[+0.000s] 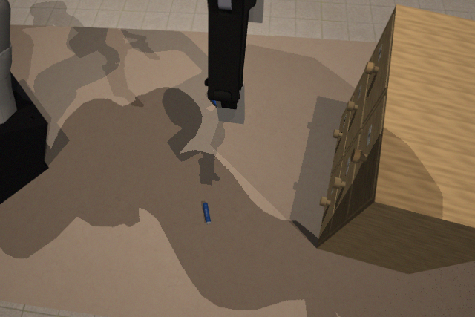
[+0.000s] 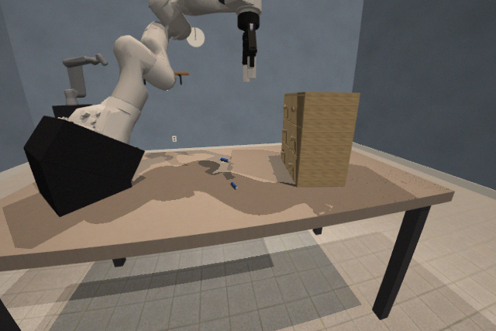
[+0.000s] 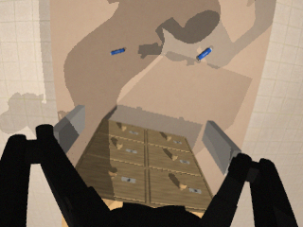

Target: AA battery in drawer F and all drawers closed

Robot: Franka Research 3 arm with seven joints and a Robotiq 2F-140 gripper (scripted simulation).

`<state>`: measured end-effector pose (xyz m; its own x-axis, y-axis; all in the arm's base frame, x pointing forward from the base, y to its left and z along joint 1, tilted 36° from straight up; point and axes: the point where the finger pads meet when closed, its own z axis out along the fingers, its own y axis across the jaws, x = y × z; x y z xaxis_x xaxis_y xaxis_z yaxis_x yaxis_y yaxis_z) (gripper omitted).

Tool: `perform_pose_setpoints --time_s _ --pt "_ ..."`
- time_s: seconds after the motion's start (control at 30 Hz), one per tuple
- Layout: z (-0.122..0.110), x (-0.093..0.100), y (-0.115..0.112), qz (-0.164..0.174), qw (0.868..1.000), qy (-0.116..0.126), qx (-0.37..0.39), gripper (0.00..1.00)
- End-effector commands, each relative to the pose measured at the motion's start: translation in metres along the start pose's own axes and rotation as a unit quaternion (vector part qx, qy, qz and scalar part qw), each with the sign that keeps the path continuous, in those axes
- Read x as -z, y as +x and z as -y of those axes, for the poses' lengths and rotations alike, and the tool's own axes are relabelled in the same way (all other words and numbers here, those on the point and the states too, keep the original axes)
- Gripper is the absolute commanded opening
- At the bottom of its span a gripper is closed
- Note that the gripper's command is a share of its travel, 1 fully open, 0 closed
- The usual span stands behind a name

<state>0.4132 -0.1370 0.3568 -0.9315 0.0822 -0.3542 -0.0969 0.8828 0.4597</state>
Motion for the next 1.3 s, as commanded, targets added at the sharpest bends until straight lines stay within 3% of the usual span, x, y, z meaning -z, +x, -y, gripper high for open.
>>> perform_pose_setpoints --time_s 0.0,1.27 --pt "-0.0012 -0.0001 -0.0011 0.0 1.0 -0.002 -0.015 1.0" --pt "0.0034 0.0008 -0.0009 0.0 0.999 -0.002 -0.054 1.0"
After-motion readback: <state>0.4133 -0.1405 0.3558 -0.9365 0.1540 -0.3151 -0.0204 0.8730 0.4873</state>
